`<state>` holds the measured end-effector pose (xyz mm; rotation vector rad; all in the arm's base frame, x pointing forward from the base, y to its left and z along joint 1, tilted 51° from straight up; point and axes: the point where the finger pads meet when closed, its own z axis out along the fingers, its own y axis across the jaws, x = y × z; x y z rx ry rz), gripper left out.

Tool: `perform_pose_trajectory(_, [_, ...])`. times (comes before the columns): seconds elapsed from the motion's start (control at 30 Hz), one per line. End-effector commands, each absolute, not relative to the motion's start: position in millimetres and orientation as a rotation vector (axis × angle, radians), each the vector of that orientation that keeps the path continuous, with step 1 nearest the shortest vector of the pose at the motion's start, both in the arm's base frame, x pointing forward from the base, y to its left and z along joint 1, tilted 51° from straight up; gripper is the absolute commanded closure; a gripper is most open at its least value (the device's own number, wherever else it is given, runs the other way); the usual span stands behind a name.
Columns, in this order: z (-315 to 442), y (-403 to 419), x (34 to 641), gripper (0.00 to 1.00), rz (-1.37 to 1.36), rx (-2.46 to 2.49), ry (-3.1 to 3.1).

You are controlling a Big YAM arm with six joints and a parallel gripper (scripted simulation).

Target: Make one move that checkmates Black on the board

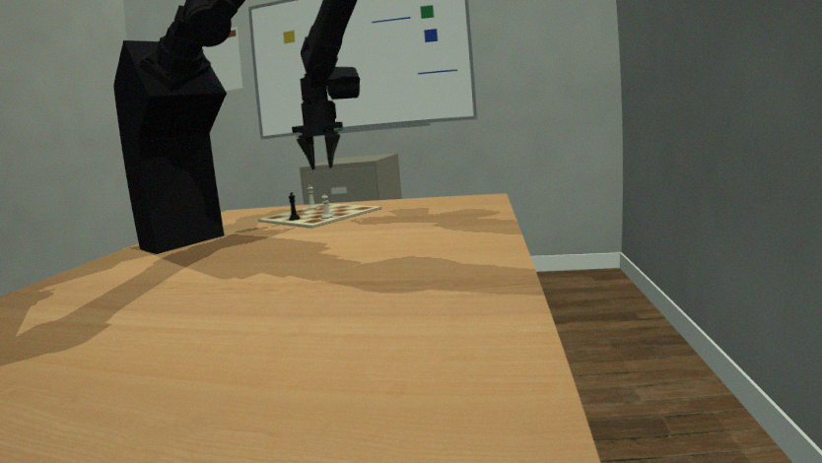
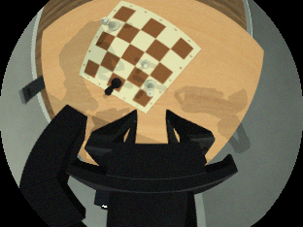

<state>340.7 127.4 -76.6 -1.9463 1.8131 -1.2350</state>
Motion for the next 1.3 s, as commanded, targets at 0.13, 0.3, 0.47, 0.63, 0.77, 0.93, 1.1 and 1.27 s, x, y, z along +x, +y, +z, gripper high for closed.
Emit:
perform_pose_trajectory(0.13, [-85,122,348,0.6,-1.239,-1.955,1.818])
perform_pose_trajectory(0.3, [-89,119,353,0.6,-1.239,-1.955,1.818])
perform_pose_trajectory(0.47, [-92,122,354,0.6,-1.236,-1.965,1.801])
perform_pose_trajectory(0.63, [-97,114,361,0.6,-1.239,-1.956,1.818])
perform_pose_trajectory(0.77, [-101,111,366,0.6,-1.239,-1.956,1.818])
perform_pose_trajectory(0.93, [-106,108,370,0.6,-1.24,-1.956,1.818])
perform_pose_trajectory(1.1, [-108,107,373,0.6,-1.24,-1.956,1.818])
perform_pose_trajectory(1.27, [-111,106,375,0.6,-1.24,-1.958,1.814])
